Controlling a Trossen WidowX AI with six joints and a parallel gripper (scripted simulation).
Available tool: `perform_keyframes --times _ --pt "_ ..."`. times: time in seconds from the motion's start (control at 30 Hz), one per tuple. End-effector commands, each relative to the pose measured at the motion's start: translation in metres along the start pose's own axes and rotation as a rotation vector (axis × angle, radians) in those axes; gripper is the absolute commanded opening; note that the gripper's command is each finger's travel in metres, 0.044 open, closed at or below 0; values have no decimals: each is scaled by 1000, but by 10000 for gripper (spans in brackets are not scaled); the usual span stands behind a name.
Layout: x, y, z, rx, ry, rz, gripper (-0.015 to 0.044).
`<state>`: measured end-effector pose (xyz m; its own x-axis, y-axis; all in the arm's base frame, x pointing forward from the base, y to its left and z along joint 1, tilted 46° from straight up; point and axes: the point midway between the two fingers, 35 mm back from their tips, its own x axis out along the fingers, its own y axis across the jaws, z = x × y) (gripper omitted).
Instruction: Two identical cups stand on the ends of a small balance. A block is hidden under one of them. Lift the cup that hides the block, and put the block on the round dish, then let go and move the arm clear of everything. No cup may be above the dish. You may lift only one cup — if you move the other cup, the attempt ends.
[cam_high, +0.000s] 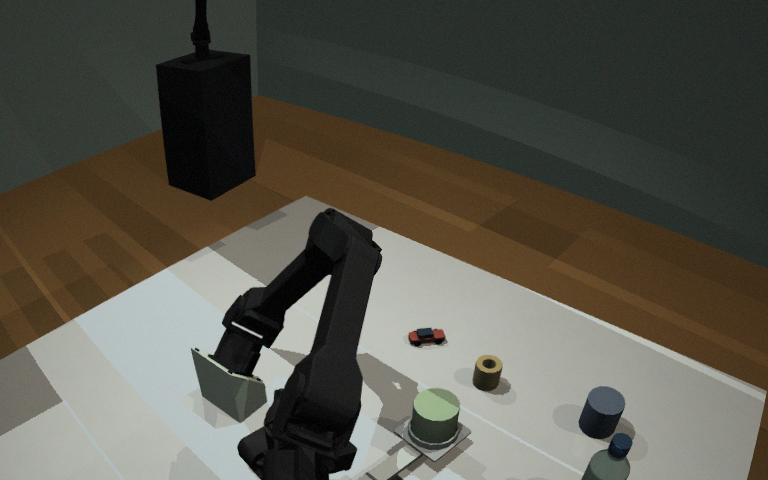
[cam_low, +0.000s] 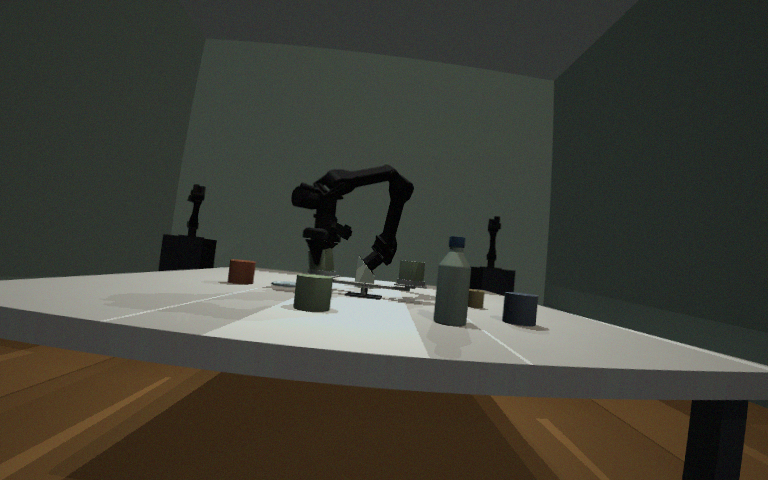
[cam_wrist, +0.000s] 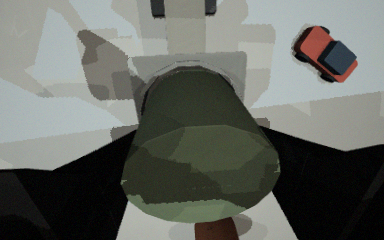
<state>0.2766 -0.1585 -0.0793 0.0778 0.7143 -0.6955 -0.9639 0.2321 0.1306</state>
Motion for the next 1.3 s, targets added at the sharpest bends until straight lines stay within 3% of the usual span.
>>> perform_keyframes --times 0.0,1.27 --pt "-10 -4 -4 -8 14 -14 0" --pt "-59 -3 -3 -8 15 -14 0"
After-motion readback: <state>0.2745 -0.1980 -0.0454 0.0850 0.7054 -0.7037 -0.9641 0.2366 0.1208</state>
